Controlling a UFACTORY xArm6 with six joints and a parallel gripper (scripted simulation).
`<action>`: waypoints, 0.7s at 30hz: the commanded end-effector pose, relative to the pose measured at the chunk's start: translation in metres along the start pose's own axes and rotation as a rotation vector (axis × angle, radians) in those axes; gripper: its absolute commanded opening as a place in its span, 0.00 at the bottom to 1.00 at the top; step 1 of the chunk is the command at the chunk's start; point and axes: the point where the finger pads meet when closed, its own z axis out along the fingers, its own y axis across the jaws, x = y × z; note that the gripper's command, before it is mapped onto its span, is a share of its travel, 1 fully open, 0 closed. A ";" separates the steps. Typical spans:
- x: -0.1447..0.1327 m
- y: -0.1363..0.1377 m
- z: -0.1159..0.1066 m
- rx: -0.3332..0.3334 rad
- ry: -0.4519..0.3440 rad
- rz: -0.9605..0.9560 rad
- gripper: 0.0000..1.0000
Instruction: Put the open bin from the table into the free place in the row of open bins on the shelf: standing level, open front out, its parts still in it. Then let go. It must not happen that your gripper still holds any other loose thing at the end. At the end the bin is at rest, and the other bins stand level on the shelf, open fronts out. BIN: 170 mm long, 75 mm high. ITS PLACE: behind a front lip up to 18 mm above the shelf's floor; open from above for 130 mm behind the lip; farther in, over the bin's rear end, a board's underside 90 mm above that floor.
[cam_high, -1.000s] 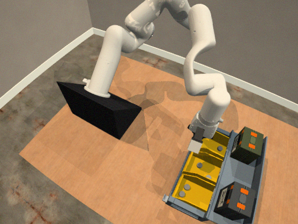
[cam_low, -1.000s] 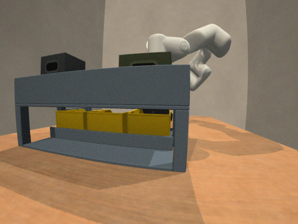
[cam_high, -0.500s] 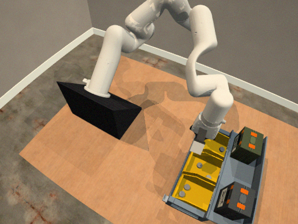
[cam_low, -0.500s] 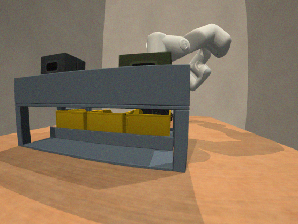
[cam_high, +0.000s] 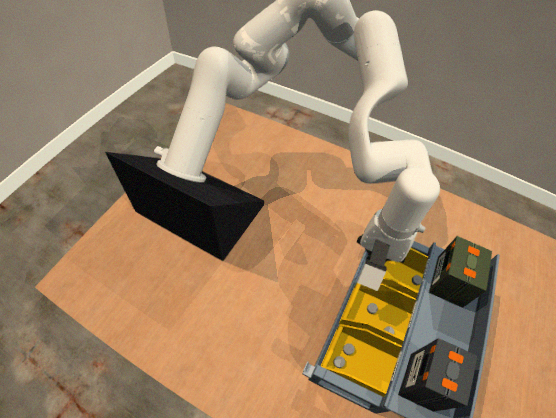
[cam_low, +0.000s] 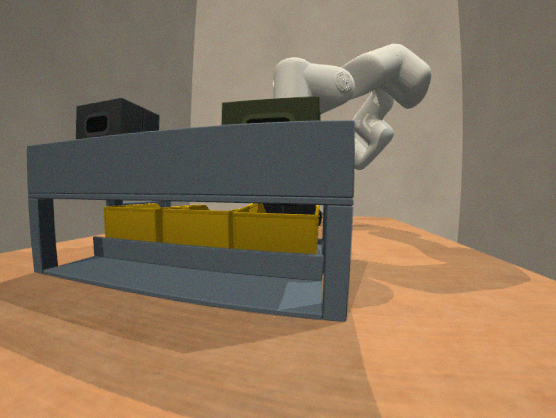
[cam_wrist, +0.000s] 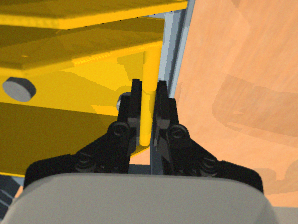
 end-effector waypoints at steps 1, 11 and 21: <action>0.000 -0.002 -0.002 0.004 0.001 -0.001 0.00; 0.000 -0.002 0.006 0.005 0.001 -0.001 0.00; 0.000 -0.002 0.006 0.005 0.001 -0.001 0.00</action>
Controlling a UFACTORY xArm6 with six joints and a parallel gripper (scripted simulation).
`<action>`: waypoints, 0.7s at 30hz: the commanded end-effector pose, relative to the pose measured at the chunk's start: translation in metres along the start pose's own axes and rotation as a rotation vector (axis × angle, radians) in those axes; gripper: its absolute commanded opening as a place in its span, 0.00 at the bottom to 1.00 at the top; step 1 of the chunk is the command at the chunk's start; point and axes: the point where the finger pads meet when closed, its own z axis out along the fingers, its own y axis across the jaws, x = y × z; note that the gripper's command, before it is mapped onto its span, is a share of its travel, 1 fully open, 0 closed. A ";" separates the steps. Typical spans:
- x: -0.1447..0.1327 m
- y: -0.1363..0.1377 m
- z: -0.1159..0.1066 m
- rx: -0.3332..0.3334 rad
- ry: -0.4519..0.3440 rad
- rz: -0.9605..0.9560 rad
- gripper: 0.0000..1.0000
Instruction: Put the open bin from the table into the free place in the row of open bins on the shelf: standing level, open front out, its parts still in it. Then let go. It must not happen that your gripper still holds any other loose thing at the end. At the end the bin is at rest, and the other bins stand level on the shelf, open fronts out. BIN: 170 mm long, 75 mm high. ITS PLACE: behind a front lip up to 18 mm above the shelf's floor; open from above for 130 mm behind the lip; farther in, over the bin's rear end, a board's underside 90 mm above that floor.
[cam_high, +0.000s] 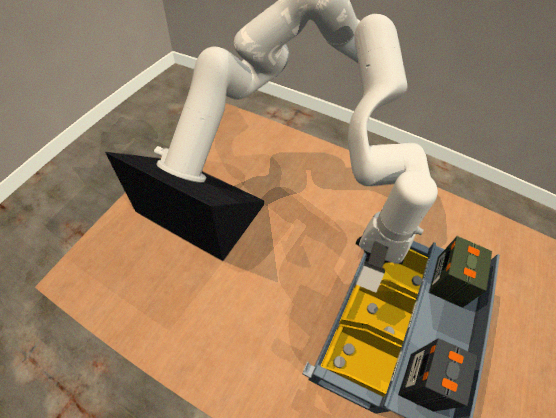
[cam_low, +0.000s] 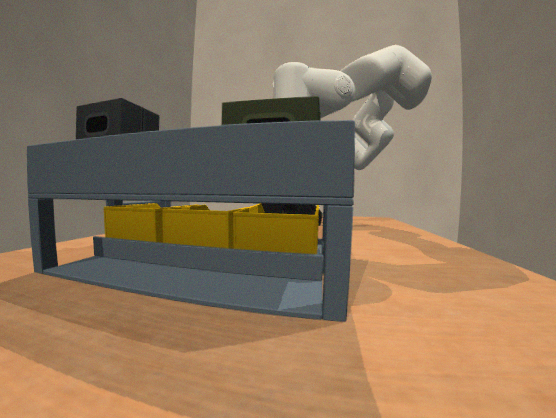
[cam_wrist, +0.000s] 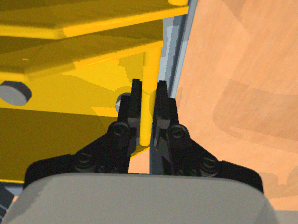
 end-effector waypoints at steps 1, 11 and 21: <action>0.000 -0.002 -0.002 0.005 0.001 -0.002 0.00; 0.000 -0.002 0.004 0.005 0.001 -0.002 0.00; 0.000 -0.002 0.004 0.004 0.001 -0.001 1.00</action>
